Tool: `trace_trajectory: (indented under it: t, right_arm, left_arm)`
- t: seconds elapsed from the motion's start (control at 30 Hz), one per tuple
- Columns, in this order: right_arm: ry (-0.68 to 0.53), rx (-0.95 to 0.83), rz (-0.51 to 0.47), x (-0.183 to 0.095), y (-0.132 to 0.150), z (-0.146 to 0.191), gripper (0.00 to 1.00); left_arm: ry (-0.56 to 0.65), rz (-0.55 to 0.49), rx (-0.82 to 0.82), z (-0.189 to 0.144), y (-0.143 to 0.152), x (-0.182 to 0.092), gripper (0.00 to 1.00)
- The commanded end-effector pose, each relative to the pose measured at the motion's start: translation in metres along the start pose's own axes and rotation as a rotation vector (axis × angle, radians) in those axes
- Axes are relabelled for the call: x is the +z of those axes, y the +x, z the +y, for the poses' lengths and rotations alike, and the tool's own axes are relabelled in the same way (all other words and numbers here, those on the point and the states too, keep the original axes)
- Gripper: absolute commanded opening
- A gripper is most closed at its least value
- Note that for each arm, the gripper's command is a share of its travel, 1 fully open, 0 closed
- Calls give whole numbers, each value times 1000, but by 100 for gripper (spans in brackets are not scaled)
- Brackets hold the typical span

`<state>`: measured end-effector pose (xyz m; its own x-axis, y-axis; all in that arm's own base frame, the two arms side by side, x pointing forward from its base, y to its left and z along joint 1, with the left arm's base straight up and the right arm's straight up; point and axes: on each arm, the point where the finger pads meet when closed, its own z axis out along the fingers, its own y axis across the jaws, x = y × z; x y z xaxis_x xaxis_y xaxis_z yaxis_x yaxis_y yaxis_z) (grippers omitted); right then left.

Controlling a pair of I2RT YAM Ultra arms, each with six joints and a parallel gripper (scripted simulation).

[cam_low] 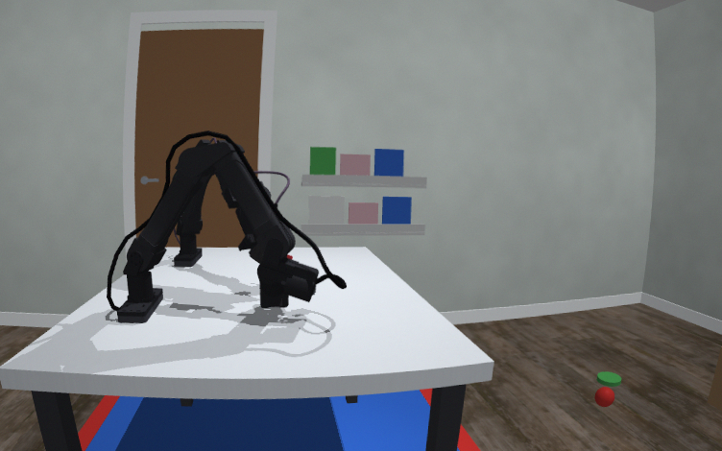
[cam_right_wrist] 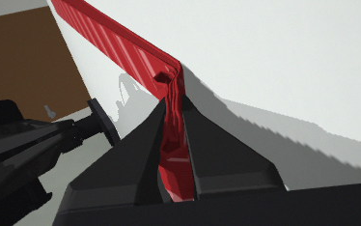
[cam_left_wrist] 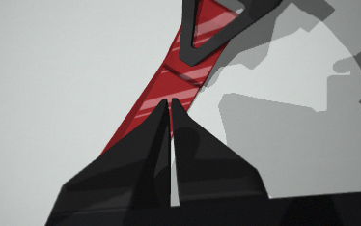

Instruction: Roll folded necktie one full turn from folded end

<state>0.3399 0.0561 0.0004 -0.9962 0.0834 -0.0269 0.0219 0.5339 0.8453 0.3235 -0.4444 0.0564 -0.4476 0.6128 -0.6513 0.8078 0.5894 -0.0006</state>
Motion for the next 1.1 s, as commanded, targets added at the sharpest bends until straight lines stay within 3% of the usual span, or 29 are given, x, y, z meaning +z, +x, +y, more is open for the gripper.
trace_trajectory:
  t: [0.0,0.3,0.5,0.77,0.83,1.07]
  right_arm:
    - [-9,-7,-5,-6,-2,-2,5]
    - [-9,-7,-5,-12,-2,-6,5]
    - [-9,-7,-5,-17,-2,-9,5]
    - [-9,-7,-5,-24,-2,-13,5]
    - [-9,-7,-5,-24,-2,-13,5]
    - [-9,-7,-5,-24,-2,-13,8]
  left_arm:
    - [6,-34,0,3,-21,-20,4]
    - [5,-34,-1,3,-23,-23,5]
    - [-27,-63,-16,14,-22,-40,14]
    - [-128,-157,-67,50,-19,-94,27]
    - [-128,-157,-67,50,-19,-94,27]
    - [-254,-273,-130,95,-15,-161,39]
